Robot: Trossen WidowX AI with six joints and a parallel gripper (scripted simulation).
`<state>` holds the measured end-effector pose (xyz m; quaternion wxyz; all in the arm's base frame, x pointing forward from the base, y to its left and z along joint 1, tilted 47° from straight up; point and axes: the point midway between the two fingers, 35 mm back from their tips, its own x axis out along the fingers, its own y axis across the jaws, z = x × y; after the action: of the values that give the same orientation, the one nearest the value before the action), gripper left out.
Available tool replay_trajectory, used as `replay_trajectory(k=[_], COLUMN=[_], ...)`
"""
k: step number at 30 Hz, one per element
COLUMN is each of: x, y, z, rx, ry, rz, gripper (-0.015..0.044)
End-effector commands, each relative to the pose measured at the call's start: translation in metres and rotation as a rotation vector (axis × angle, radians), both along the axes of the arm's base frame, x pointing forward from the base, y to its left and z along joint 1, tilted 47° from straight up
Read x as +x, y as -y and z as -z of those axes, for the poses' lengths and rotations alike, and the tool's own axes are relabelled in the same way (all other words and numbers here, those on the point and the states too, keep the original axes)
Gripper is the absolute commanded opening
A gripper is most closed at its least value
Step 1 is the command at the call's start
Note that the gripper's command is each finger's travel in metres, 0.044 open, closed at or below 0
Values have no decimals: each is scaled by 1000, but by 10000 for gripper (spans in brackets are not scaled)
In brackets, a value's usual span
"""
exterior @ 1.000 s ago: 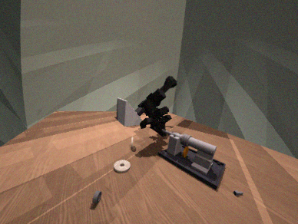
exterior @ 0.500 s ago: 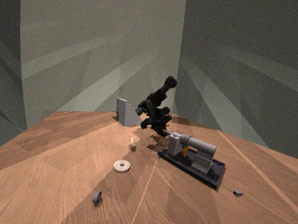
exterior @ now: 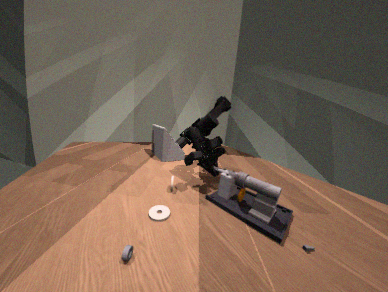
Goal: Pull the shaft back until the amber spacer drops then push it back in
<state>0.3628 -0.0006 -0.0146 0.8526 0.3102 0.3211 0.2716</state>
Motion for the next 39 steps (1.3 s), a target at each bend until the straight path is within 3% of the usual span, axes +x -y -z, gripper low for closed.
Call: replay_trajectory(k=[1,39], x=[2,16], y=[0,-3], z=[0,-3], rx=[-2,-1], ry=[-1,0], rz=[4,4], gripper=[0,0])
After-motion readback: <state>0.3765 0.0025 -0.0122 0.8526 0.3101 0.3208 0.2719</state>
